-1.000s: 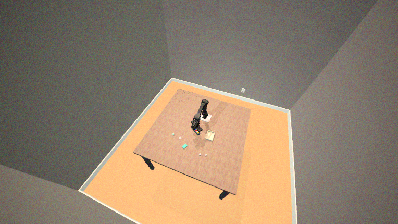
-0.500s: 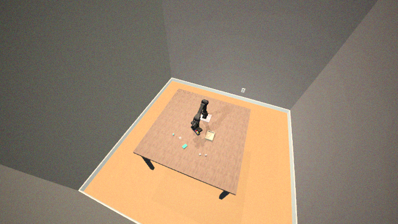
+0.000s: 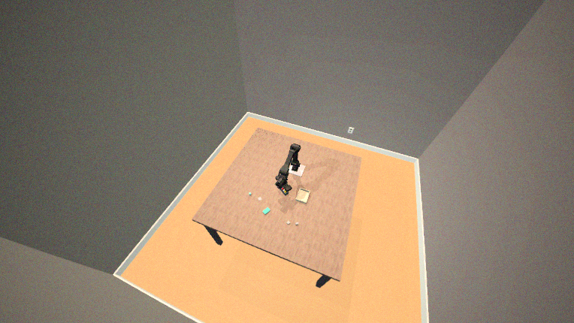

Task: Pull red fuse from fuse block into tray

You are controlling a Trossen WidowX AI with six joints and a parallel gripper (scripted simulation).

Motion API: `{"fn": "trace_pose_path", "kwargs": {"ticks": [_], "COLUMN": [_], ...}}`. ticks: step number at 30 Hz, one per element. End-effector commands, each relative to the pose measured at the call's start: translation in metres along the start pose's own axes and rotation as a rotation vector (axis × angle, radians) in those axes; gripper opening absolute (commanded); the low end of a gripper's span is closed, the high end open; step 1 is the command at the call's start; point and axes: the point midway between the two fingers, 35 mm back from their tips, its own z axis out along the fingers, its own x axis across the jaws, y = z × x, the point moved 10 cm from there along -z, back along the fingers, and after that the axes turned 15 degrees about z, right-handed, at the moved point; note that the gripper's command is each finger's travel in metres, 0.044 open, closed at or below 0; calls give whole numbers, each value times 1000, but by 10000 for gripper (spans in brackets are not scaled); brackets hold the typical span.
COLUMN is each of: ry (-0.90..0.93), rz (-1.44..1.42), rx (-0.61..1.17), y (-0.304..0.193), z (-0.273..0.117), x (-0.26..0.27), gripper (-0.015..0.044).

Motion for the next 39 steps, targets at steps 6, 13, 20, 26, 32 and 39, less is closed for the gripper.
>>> {"fn": "trace_pose_path", "kwargs": {"ticks": [6,13,20,26,32,39], "ry": [2,2,2,0,0,0], "rz": [1,1,1,0,0,0], "rx": [3,3,3,0,0,0], "y": [0,0,0,0,0,0], "z": [2,6,11,10,10,10], "x": [0,0,0,0,0,0], "gripper": [74,74,74,67,27,0]}}
